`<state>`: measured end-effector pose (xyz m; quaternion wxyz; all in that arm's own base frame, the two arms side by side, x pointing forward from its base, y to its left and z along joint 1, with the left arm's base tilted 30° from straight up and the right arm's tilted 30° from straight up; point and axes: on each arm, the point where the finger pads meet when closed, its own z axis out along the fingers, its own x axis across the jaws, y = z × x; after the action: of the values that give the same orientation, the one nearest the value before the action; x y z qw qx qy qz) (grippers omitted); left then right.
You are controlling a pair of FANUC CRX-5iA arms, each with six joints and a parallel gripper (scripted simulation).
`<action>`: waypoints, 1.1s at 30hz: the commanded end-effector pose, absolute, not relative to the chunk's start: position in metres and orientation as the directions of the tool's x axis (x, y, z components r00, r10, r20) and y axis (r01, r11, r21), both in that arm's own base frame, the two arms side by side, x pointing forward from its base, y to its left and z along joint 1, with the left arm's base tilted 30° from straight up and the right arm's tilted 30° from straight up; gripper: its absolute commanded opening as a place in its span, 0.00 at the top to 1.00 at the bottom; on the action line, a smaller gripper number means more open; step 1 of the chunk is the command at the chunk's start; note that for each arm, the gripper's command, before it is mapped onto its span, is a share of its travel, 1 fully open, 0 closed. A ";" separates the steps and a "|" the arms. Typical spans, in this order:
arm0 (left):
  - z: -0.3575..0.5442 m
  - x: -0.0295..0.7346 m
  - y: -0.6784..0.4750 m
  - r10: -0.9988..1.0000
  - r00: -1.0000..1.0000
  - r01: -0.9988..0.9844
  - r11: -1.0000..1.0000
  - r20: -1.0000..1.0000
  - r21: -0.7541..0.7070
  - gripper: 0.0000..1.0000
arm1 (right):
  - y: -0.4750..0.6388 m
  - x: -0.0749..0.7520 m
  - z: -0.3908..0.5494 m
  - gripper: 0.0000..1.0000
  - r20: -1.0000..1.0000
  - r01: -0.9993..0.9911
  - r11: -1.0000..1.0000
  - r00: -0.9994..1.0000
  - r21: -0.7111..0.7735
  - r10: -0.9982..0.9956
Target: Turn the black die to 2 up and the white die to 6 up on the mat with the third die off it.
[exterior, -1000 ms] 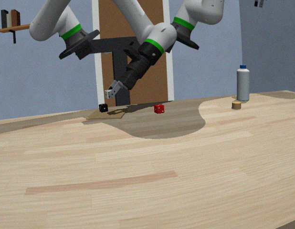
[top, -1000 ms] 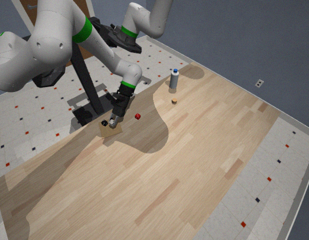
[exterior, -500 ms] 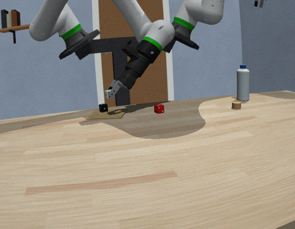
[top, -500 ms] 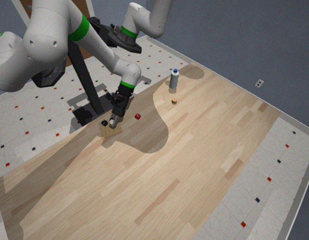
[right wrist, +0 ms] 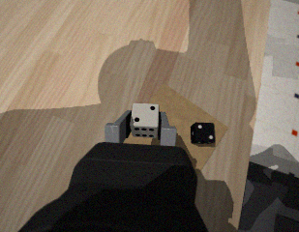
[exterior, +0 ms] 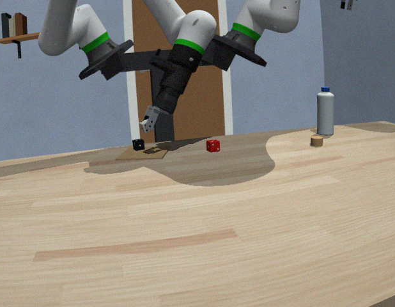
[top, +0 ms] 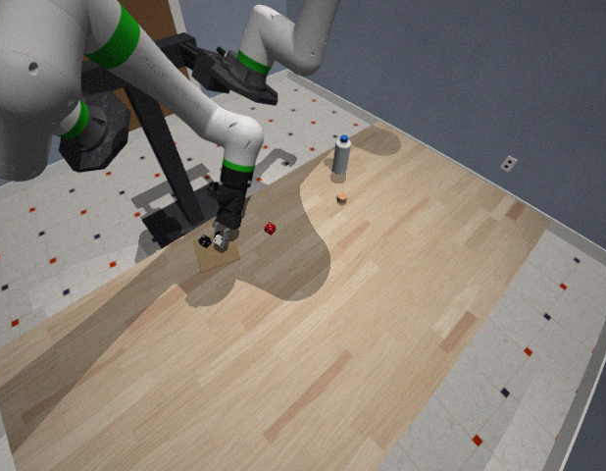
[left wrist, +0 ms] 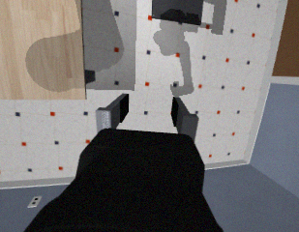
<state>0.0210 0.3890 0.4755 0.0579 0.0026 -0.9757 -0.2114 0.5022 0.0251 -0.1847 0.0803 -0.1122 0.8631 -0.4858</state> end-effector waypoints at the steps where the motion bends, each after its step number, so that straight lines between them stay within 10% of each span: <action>1: 0.476 0.021 0.389 -0.030 -0.993 0.019 0.910 0.112 0.414 0.00 | 0.024 0.503 -0.184 0.43 -0.028 -0.132 0.557 -0.962 -0.820 -0.270; 33: 0.476 0.021 0.389 -0.030 -0.993 0.019 0.910 0.112 0.414 0.00 | 0.021 0.503 -0.180 0.43 -0.028 -0.228 0.854 -0.962 -0.467 -0.272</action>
<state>0.0210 0.3890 0.4755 0.0579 0.0026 -0.9757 -0.2114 0.5026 0.0212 -0.1805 0.0496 -0.1294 0.9582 -0.2502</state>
